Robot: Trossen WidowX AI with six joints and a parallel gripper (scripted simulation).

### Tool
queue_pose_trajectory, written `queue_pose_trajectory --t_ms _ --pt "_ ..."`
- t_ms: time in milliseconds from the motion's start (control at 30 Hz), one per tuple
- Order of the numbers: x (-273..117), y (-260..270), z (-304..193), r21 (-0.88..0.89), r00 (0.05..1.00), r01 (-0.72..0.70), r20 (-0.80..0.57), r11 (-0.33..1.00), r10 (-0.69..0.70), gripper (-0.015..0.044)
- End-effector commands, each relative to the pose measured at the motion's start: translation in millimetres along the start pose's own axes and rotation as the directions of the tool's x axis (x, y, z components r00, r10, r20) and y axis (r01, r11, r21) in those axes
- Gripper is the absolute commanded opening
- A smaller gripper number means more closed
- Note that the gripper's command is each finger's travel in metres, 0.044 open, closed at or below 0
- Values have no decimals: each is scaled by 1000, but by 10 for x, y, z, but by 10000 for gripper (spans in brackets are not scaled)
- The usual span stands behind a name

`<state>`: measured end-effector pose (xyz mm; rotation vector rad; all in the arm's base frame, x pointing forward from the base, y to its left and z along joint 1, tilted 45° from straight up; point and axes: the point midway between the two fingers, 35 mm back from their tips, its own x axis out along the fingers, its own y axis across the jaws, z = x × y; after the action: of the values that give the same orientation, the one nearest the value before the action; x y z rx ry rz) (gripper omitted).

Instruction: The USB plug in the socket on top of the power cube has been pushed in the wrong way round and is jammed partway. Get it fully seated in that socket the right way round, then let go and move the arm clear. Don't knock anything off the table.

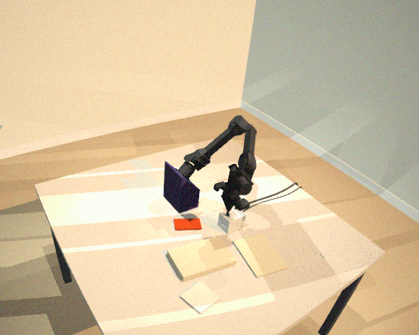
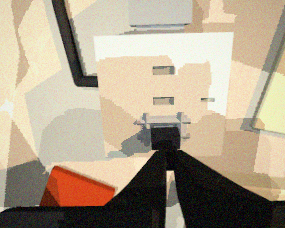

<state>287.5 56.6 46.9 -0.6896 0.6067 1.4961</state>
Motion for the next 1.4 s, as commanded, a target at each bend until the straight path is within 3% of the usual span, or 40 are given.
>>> queue_pose_trajectory --t_ms 0,1367 --pt "12 0 1 6 1000 0 2 1000 0 0" --pt "49 0 3 6 1000 0 2 1000 0 0"
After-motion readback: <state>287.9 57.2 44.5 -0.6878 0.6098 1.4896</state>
